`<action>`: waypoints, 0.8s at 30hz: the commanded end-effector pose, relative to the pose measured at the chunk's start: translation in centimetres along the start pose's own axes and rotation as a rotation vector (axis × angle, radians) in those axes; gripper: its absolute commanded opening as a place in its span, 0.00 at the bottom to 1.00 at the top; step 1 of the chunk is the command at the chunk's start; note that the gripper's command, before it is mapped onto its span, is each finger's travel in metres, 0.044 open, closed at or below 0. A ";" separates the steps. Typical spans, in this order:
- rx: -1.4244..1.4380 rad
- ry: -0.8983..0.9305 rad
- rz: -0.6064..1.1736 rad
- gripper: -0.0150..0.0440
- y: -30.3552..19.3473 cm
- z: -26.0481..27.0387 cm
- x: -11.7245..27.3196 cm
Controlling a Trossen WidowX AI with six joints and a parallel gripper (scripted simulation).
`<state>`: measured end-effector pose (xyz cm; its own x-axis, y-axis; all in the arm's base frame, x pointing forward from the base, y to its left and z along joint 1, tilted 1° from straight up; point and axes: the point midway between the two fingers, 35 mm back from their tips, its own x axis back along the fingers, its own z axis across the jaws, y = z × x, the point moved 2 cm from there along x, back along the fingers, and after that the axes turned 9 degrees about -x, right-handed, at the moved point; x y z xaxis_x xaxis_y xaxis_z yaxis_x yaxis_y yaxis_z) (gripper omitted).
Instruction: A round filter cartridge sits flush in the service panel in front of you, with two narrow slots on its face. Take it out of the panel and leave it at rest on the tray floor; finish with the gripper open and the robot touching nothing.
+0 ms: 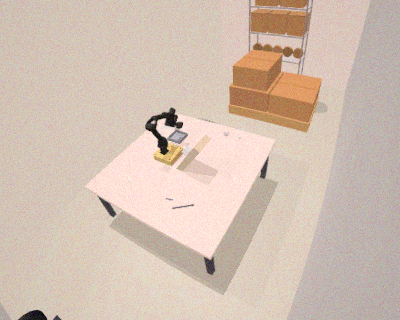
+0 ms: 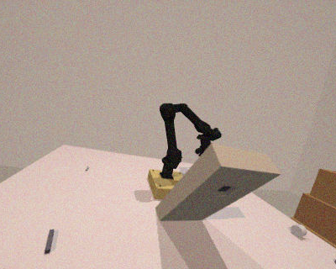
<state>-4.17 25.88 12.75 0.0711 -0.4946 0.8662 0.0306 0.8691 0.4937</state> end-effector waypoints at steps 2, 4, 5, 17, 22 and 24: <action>0.048 0.033 -0.010 0.25 -0.9 1.3 -0.6; 0.048 0.033 -0.010 0.25 -0.9 1.3 -0.6; 0.048 0.033 -0.010 0.25 -0.9 1.3 -0.6; 0.048 0.033 -0.010 0.25 -3.1 1.0 -5.3; 0.048 0.033 -0.010 0.25 -4.5 0.8 -7.1; 0.048 0.033 -0.010 0.25 -4.7 0.7 -7.4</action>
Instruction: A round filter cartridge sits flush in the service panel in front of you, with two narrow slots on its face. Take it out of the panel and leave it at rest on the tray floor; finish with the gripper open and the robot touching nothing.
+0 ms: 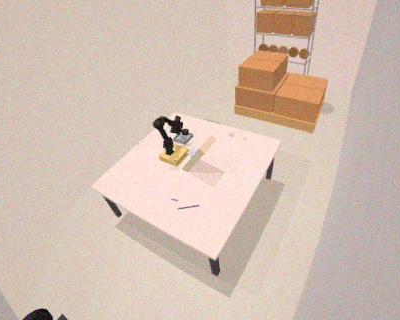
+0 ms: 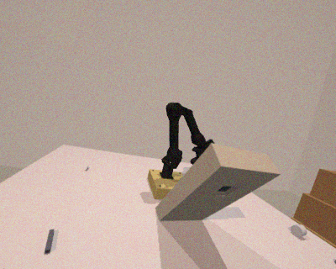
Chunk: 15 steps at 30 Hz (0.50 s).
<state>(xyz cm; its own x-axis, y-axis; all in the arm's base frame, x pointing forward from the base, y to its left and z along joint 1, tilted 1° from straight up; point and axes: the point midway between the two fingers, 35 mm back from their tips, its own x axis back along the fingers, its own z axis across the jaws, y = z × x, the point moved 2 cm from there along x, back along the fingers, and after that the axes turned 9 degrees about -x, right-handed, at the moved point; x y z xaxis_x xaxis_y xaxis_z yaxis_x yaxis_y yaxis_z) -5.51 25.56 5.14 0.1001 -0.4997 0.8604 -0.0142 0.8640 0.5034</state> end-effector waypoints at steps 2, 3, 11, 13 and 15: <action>0.003 0.004 -0.003 0.25 -0.6 0.0 -0.8; 0.003 0.004 -0.003 0.25 -0.6 0.0 -0.8; 0.000 -0.001 0.005 0.61 -0.5 -0.1 -0.5; 0.000 -0.001 0.005 0.70 -0.5 -0.1 -0.5; 0.000 -0.001 0.005 0.79 -0.5 -0.1 -0.5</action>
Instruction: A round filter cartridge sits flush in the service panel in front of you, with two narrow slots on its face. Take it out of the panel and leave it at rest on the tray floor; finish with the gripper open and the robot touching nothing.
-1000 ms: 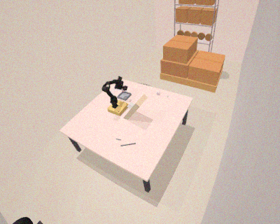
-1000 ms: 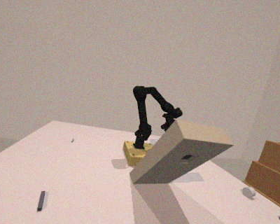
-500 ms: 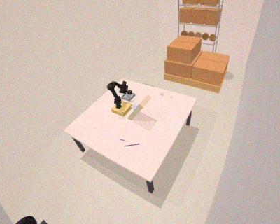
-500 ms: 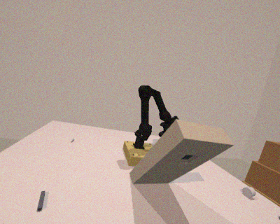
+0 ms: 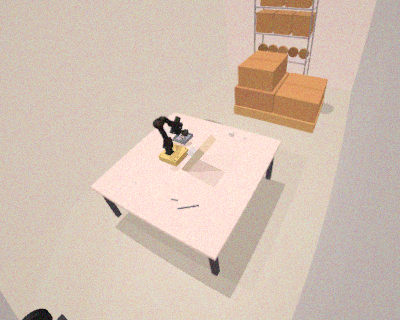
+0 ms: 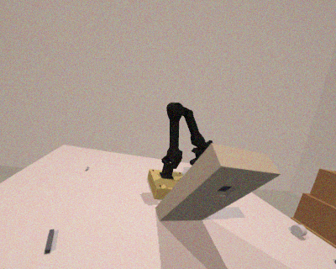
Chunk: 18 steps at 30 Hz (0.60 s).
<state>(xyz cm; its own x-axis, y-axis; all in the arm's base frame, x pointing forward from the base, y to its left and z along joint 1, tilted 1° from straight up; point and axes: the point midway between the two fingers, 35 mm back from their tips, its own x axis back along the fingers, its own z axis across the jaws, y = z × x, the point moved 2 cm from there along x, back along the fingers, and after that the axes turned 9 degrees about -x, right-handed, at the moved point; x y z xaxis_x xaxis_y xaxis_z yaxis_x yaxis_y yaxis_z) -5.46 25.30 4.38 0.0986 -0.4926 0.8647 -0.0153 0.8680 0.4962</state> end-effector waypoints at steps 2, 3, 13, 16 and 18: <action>0.000 0.001 -0.003 0.88 0.1 0.0 0.0; 0.000 0.001 -0.003 0.92 0.1 0.0 0.0; 0.000 0.000 -0.001 1.00 2.7 0.4 4.2; 0.000 0.000 0.000 1.00 3.5 0.5 6.1; 0.000 0.000 0.000 1.00 3.5 0.5 6.1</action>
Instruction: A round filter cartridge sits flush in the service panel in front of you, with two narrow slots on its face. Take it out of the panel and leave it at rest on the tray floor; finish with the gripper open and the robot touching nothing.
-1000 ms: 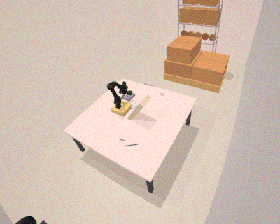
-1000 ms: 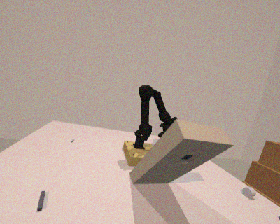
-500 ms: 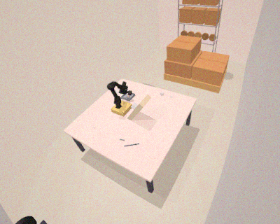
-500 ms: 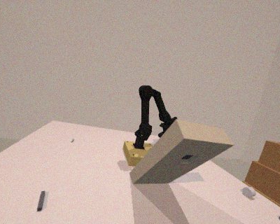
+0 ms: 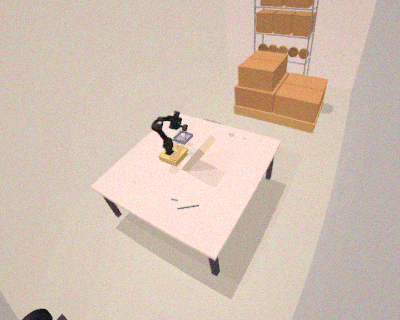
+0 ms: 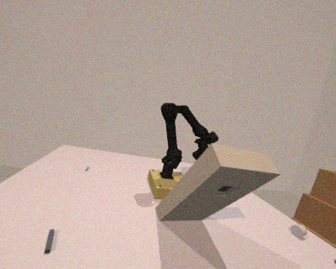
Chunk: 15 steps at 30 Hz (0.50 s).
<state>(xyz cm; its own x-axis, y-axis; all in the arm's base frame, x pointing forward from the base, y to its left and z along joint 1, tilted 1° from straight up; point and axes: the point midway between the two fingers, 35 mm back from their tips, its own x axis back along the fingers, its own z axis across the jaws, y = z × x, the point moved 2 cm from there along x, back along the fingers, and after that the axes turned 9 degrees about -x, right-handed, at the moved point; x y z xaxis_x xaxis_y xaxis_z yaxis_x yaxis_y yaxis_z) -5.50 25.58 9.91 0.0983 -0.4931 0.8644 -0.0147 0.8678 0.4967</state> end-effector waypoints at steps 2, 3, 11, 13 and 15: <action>0.000 0.001 -0.006 1.00 0.3 0.0 0.4; 0.000 0.001 -0.006 1.00 0.3 0.0 0.4; 0.000 0.001 -0.006 1.00 0.3 0.0 0.4; 0.000 0.001 -0.006 1.00 0.3 0.0 0.4; 0.000 0.001 -0.006 1.00 0.3 0.0 0.4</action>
<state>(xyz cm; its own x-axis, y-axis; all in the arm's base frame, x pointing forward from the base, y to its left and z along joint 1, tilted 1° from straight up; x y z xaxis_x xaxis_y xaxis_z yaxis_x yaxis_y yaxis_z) -5.50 25.57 10.43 0.0992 -0.4974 0.8618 -0.0141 0.8653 0.5010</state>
